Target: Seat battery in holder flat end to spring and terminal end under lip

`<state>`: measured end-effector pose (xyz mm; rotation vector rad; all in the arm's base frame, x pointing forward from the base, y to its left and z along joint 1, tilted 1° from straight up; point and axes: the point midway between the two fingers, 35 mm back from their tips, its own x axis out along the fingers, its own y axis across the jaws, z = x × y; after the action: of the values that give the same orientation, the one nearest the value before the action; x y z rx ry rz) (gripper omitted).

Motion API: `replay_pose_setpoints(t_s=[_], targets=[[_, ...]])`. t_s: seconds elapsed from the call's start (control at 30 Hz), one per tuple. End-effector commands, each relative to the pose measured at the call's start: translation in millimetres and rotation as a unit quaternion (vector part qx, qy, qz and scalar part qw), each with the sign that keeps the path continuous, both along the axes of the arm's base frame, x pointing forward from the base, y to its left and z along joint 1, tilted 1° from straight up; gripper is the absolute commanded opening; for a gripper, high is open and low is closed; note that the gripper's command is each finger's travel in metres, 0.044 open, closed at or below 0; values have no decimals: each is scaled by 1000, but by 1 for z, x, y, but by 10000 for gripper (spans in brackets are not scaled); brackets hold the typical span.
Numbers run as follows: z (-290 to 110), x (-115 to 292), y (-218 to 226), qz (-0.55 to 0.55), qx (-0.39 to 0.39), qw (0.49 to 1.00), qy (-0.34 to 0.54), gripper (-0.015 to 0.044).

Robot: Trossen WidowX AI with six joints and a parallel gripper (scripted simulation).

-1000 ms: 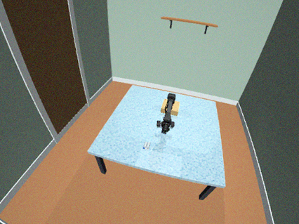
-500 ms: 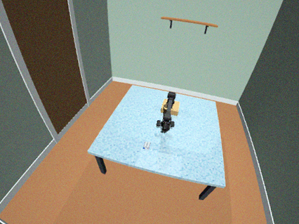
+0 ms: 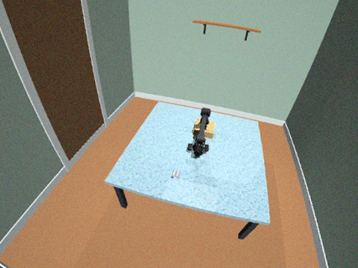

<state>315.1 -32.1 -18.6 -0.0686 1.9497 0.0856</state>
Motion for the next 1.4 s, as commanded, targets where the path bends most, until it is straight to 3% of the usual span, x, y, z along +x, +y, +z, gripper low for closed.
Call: replay_pose_setpoints(t_s=[0.0,1.37], targets=[[-3,4,1,1,5,1000,-22,82],[-7,-3,0,1,15,993,-118,82]])
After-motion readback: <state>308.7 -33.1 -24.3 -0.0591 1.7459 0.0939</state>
